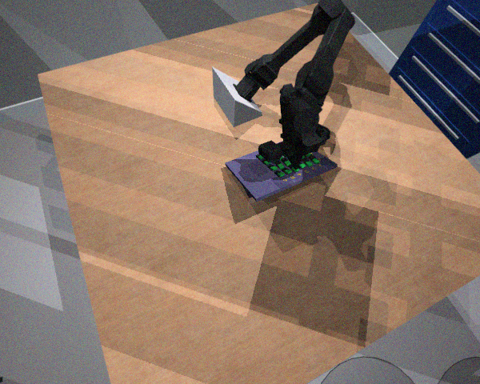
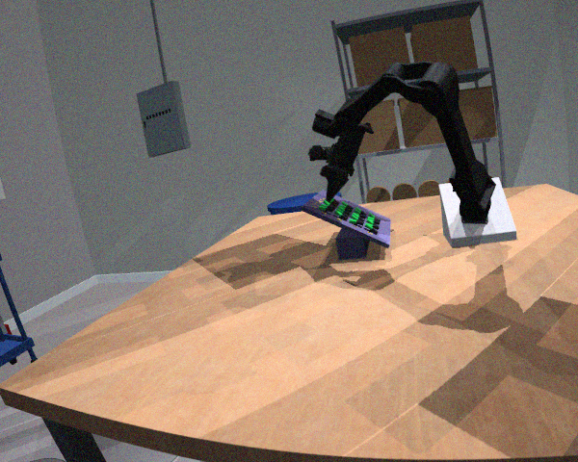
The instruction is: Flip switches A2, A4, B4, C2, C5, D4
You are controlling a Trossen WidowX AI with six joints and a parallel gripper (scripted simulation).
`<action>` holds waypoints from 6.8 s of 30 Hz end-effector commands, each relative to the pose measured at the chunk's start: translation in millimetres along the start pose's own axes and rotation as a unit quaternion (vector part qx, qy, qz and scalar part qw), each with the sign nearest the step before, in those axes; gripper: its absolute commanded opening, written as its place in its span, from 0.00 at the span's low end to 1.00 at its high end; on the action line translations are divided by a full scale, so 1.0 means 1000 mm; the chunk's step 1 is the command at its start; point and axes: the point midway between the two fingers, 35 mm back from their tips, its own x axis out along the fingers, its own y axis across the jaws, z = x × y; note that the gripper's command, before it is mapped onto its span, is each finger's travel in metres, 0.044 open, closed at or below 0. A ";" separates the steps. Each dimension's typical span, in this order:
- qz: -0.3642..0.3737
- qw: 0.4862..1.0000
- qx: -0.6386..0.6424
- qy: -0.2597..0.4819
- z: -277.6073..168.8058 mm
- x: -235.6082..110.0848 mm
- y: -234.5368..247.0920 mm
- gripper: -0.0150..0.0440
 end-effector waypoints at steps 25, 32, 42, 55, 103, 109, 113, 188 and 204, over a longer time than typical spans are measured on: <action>-0.004 1.000 0.003 -0.013 -0.062 -0.054 -0.002 0.25; -0.003 1.000 0.002 -0.024 -0.062 -0.027 -0.001 0.25; -0.003 1.000 0.002 -0.024 -0.062 -0.014 -0.001 0.25; -0.002 1.000 0.002 -0.024 -0.061 -0.003 -0.001 0.25; -0.002 1.000 0.002 -0.024 -0.061 0.002 -0.001 0.25; -0.002 1.000 0.002 -0.024 -0.061 0.003 -0.001 0.25; -0.003 1.000 0.001 -0.023 -0.060 -0.006 -0.002 0.25; -0.001 1.000 0.003 0.002 -0.081 0.000 0.045 0.25; -0.001 1.000 0.003 0.002 -0.081 0.002 0.045 0.25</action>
